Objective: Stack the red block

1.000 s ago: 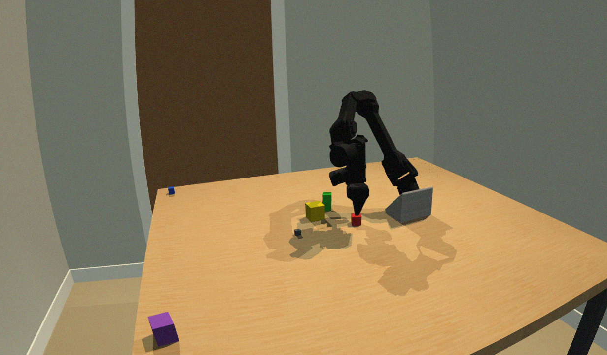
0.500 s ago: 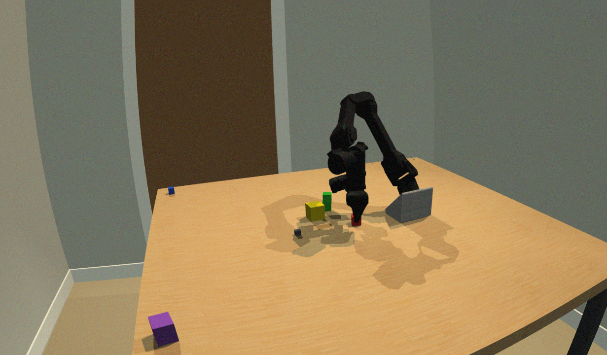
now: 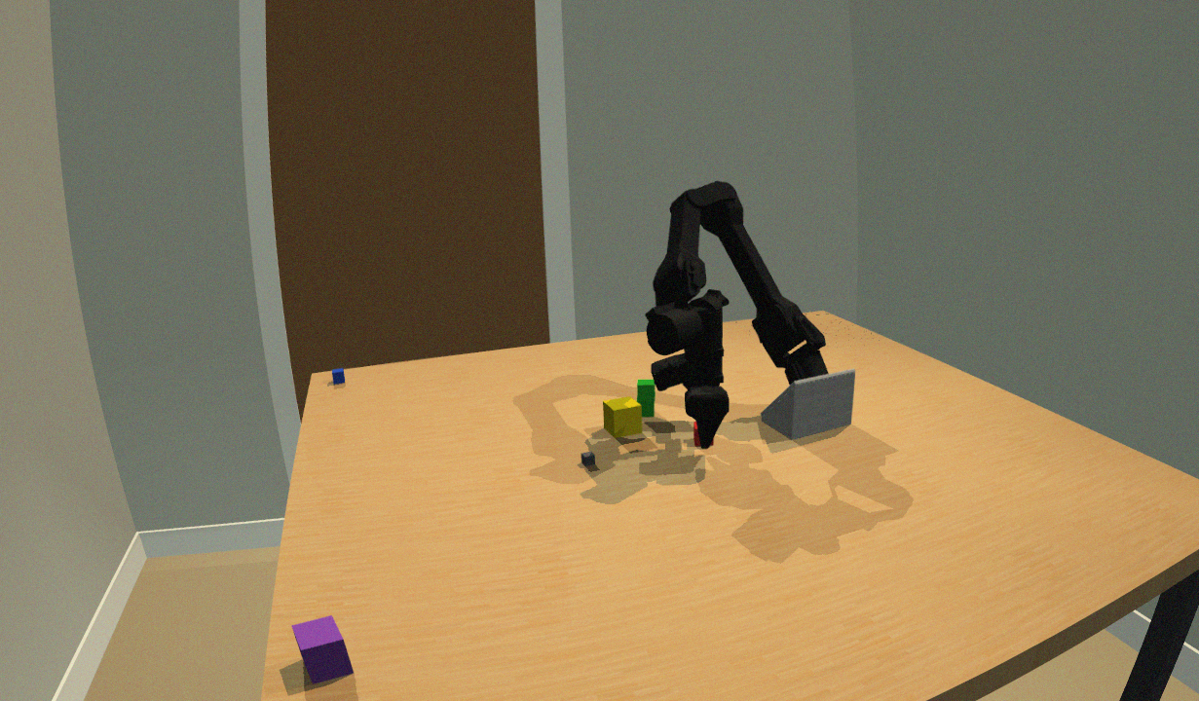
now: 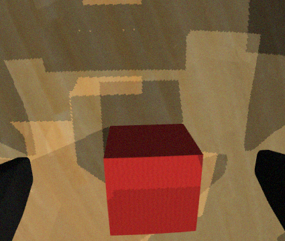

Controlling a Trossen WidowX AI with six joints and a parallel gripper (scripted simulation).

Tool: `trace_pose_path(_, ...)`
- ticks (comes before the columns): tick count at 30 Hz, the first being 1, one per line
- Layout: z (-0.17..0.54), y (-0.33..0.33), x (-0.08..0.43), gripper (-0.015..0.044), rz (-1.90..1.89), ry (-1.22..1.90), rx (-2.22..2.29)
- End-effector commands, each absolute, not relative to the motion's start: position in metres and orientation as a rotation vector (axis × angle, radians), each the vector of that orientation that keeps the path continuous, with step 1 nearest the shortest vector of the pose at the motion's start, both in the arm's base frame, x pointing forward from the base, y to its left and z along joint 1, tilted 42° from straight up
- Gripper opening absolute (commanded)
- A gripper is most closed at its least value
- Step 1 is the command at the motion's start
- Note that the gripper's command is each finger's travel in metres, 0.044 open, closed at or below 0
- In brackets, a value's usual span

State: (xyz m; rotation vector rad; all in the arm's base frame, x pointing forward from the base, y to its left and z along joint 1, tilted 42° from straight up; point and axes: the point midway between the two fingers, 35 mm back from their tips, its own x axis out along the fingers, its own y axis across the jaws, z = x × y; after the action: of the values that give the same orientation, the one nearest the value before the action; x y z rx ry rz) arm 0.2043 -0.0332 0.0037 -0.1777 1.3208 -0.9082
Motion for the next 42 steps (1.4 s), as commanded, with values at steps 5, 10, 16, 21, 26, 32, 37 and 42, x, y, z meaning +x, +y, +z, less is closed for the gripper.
trace_pose_path(5, 0.002, -0.034, 0.203, 0.044, -0.907, 1.325, -0.19)
trace_pose_path(10, 0.003, -0.034, 0.203, 0.044, -0.907, 1.325, -0.19)
trace_pose_path(16, 0.003, -0.034, 0.203, 0.0282, -0.907, 1.325, -0.19)
trace_pose_path(21, 0.003, -0.034, 0.203, 0.0151, -0.907, 1.325, -0.19)
trace_pose_path(26, 0.003, -0.034, 0.203, 0.0079, -0.907, 1.325, -0.19)
trace_pose_path(32, 0.007, -0.03, 0.203, 0.0, -0.907, 1.325, -0.189)
trace_pose_path(37, 0.023, -0.015, 0.204, 0.0, -0.906, 1.326, -0.188)
trace_pose_path(42, 0.04, 0.0, 0.205, 0.0, -0.906, 1.327, -0.188)
